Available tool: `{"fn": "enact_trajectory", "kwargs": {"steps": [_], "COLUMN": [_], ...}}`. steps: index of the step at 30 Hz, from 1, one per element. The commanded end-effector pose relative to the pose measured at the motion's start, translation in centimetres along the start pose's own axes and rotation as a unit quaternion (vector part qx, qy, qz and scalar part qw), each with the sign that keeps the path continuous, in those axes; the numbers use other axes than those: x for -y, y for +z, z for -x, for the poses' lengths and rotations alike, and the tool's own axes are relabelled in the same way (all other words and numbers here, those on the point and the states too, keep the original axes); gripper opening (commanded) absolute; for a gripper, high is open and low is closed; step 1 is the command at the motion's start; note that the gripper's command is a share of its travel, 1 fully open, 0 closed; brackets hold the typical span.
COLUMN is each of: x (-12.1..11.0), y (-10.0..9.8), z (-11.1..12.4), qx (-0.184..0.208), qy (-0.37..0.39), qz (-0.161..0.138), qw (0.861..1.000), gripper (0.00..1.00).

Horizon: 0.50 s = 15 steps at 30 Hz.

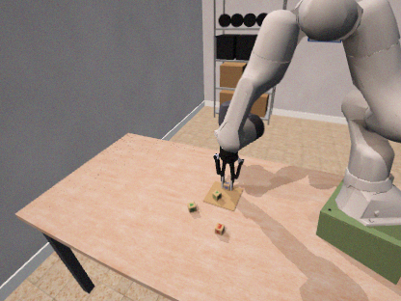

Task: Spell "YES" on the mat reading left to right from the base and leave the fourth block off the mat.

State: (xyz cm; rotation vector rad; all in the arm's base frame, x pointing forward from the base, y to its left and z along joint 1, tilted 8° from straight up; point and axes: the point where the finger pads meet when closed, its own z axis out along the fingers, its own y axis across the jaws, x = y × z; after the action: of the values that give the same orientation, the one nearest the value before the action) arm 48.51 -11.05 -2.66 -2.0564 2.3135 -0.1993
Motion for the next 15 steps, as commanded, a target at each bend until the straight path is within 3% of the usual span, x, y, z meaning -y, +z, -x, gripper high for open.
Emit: {"fn": "enact_trajectory", "kwargs": {"steps": [1,6,15], "x": [0.1,0.1,0.1], "y": [0.0,0.0,0.0], "z": [-0.02,-0.02,-0.02], "qx": [0.0,0.0,0.0], "qy": [-0.001,-0.001,-0.001], "qz": [-0.001,-0.001,-0.001], "qw": [1.0,1.0,1.0], "gripper": [0.23,0.28,0.28]}}
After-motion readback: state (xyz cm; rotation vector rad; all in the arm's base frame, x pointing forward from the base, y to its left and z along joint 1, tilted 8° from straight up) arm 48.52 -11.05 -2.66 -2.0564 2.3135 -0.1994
